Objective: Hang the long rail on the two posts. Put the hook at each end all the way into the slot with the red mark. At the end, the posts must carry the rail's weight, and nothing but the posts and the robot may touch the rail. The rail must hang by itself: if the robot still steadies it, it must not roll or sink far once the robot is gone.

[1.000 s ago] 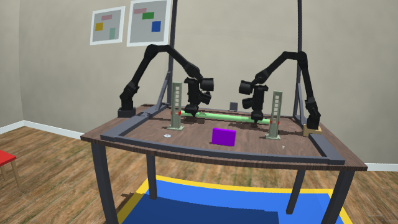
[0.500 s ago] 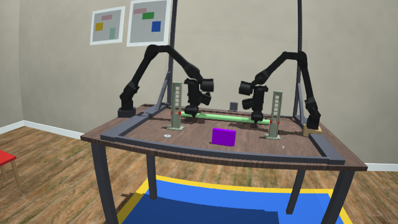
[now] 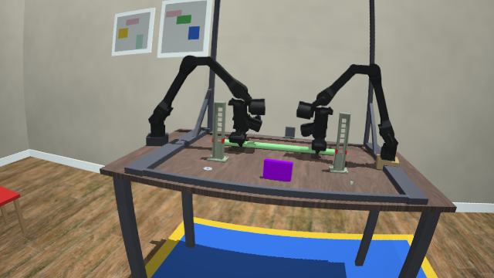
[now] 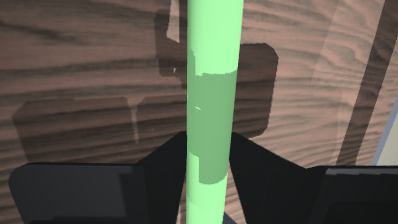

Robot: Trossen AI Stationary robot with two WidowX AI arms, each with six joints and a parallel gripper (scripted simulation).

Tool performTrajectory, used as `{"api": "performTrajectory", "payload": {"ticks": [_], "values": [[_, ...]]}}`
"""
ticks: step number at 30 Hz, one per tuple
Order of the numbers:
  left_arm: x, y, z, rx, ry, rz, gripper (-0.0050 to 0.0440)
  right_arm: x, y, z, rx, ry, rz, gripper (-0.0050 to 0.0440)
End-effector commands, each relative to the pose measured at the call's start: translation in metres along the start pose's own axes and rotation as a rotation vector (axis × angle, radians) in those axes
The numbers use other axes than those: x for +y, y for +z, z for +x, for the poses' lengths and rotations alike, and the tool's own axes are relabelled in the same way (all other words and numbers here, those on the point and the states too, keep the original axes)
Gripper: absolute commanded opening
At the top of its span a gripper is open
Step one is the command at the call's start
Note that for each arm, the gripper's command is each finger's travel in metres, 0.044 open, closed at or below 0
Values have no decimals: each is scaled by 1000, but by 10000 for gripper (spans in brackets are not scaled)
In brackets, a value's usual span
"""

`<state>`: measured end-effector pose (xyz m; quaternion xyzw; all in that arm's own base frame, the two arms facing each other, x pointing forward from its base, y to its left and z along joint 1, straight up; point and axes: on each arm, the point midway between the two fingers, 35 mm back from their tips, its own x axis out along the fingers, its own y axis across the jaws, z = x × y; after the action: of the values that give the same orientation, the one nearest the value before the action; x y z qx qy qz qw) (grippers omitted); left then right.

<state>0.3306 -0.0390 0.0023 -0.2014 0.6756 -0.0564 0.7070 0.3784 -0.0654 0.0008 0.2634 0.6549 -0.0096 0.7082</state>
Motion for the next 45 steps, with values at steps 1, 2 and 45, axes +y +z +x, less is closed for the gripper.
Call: {"api": "performTrajectory", "payload": {"ticks": [1, 2, 45], "values": [[-2, 4, -3, -20, -8, 8, -50, 2, 5, -5, -25, 6, -14, 48], [-2, 4, -3, -20, -8, 8, -50, 2, 5, -5, -25, 6, -14, 72], [-2, 4, -3, -20, -8, 8, -50, 36, 3, -33, 10, -507, 8, 225]]}}
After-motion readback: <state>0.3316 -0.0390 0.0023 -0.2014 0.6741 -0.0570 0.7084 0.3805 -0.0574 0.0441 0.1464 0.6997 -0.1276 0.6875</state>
